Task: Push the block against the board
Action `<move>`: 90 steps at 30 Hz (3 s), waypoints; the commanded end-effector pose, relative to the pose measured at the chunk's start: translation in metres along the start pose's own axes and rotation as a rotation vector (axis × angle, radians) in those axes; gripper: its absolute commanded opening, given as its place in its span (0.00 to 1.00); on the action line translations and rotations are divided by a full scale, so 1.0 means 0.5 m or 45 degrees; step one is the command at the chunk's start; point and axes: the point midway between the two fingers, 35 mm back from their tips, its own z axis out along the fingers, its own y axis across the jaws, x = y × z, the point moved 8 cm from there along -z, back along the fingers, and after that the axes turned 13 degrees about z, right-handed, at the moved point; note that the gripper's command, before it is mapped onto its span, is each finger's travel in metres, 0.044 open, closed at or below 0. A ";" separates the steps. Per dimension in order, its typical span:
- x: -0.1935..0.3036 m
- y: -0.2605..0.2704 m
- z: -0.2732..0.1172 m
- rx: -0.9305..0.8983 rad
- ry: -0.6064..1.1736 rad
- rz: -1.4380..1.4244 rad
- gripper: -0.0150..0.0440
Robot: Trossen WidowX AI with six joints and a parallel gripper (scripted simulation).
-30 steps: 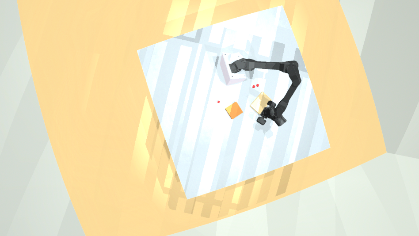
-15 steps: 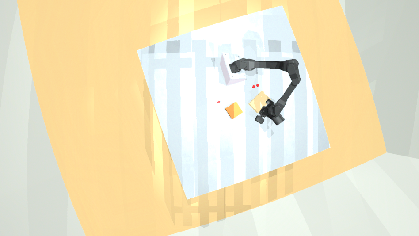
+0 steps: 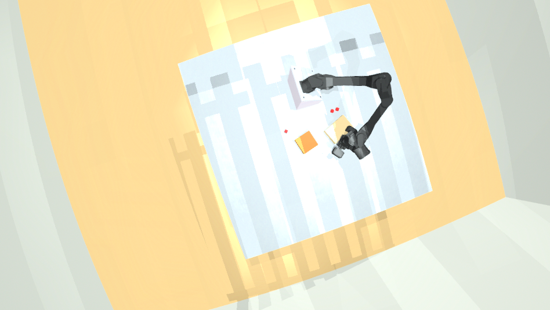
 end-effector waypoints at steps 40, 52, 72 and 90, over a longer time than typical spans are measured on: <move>0.042 0.004 0.010 -0.007 0.031 0.006 0.25; 0.003 0.010 0.010 -0.007 0.029 0.005 0.25; -0.024 0.016 -0.100 -0.005 0.029 0.004 0.25; 0.016 0.086 -0.101 -0.001 0.031 0.527 0.25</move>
